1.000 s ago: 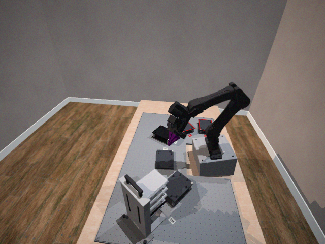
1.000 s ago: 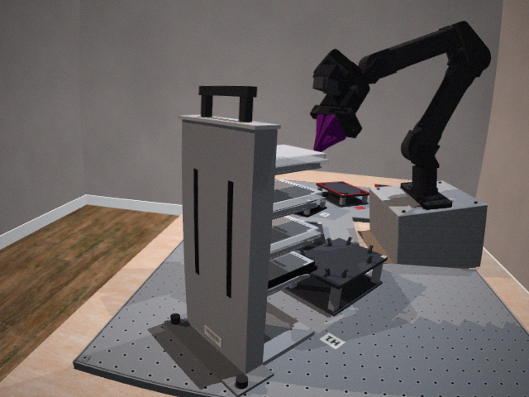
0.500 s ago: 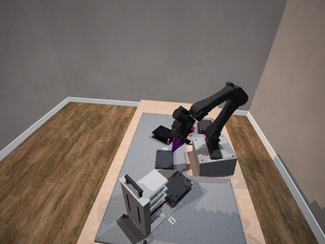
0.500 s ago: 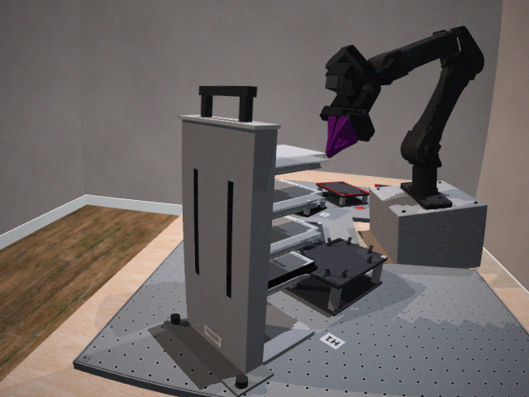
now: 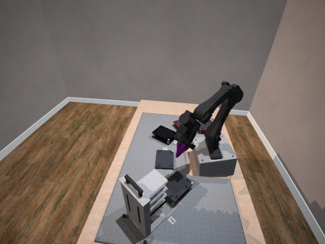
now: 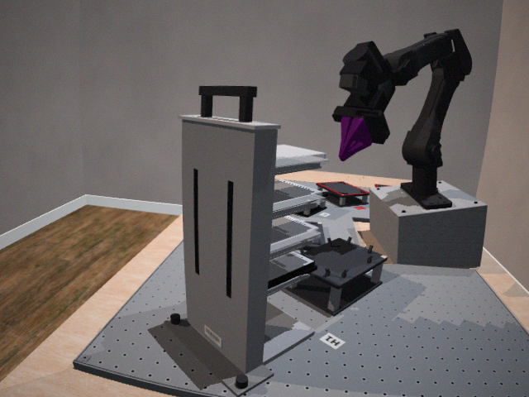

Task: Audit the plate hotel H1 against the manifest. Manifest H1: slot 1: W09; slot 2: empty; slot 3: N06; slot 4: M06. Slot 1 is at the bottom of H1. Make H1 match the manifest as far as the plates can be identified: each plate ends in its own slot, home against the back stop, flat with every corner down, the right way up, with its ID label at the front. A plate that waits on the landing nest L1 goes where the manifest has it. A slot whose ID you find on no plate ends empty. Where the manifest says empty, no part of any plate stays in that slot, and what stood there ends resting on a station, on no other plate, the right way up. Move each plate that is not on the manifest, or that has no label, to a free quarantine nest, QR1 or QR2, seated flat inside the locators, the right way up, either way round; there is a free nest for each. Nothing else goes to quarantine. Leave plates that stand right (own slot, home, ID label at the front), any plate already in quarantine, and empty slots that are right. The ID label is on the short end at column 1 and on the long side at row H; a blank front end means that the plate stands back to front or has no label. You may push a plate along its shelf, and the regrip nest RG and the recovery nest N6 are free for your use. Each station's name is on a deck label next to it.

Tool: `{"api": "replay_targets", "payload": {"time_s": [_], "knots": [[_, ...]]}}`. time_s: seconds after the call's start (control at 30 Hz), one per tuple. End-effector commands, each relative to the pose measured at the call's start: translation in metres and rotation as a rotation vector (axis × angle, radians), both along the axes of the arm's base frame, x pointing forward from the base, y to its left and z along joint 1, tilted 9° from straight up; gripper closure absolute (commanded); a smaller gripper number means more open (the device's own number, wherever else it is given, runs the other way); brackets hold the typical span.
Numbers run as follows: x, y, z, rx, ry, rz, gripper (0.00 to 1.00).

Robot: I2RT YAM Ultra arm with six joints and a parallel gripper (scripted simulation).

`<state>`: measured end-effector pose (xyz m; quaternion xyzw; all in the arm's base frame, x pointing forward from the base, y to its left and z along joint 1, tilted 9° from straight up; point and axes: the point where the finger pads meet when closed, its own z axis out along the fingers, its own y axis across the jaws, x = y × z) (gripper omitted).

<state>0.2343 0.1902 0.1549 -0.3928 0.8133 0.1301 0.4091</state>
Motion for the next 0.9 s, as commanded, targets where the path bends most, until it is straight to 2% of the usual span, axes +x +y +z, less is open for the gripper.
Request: {"api": "replay_targets", "payload": {"time_s": [0.0,0.43,0.67,0.7,0.87], "knots": [[0.003,0.005,0.008,0.024,-0.021,-0.047,1.0],[-0.015,0.038,0.006,0.026,-0.02,-0.047,1.0],[-0.015,0.038,0.006,0.026,-0.02,-0.047,1.0],[-0.016,0.038,0.009,0.026,-0.02,-0.047,0.0],[-0.019,0.038,0.025,0.026,-0.02,-0.047,0.0]]}}
